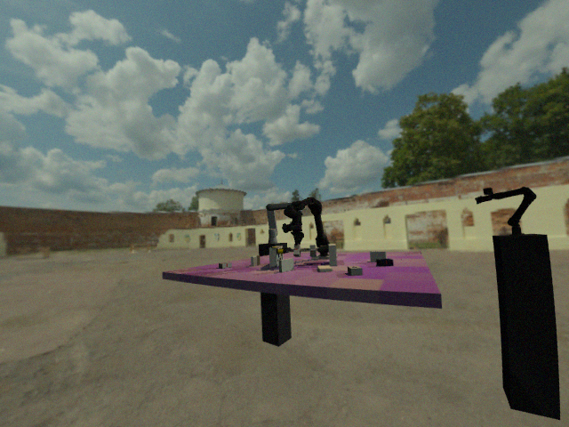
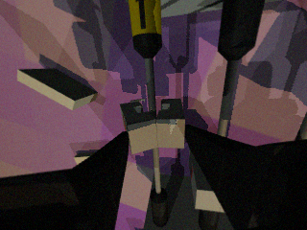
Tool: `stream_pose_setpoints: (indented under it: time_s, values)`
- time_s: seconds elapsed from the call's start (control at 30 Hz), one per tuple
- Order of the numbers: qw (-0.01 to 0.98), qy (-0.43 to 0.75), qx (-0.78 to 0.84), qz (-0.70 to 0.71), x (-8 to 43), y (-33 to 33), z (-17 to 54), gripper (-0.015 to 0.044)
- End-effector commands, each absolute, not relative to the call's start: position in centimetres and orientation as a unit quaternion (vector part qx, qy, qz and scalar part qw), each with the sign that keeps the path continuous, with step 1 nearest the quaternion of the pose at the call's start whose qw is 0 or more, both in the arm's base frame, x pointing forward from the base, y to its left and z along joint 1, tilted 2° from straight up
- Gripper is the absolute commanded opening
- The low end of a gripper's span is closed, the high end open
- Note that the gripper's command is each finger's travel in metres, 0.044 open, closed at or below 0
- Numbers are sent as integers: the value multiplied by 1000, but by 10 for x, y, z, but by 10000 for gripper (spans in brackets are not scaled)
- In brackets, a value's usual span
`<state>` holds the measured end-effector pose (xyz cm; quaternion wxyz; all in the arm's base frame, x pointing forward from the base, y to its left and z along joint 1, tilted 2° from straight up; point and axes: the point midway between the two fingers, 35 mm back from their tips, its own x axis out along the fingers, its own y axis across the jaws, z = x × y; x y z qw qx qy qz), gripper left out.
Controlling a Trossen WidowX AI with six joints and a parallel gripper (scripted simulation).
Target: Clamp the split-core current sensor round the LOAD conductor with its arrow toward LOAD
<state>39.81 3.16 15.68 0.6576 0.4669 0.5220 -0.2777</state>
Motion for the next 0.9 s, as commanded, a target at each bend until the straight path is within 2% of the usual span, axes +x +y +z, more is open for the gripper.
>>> stream_pose_setpoints:
  time_s: [0.0,0.87]
  values:
    - [658,521,467,-277,398,32,158,0]
    - [625,566,415,-343,410,37,157,0]
